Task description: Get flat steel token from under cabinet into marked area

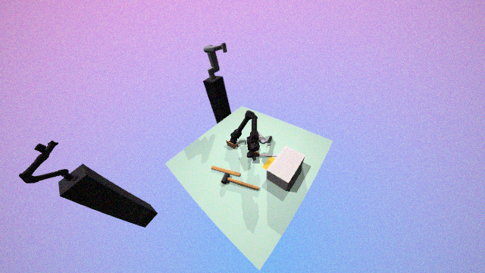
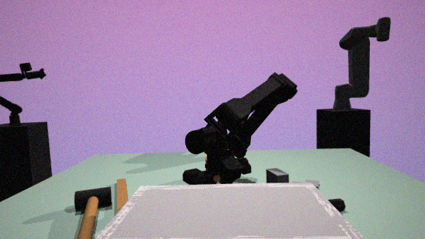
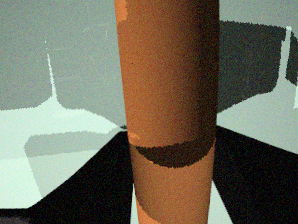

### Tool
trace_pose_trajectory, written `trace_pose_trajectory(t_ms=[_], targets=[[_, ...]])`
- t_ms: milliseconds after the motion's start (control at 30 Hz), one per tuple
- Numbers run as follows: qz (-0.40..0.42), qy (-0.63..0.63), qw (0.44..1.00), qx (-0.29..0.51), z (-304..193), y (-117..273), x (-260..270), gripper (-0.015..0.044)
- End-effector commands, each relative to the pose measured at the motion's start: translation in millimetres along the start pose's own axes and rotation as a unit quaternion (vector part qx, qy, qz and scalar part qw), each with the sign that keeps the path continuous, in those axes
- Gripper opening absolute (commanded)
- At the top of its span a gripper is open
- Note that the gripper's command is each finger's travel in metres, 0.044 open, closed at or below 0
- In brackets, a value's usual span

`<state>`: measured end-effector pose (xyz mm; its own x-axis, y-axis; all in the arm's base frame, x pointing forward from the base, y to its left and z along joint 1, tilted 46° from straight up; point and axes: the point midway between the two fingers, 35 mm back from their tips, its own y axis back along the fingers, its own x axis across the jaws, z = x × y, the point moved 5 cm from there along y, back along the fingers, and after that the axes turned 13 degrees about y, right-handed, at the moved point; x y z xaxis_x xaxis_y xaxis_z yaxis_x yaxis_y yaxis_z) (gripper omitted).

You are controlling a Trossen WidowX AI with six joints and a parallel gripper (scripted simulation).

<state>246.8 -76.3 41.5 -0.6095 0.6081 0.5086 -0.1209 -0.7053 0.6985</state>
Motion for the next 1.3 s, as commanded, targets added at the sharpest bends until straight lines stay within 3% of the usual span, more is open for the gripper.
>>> trace_pose_trajectory(t_ms=[0, 1267], targets=[[-0.004, 0.004, 1.000, 0.000, 4, 2, 3, 0.0000], [-0.003, 0.004, 1.000, 0.000, 29, 2, 36, 0.0000]])
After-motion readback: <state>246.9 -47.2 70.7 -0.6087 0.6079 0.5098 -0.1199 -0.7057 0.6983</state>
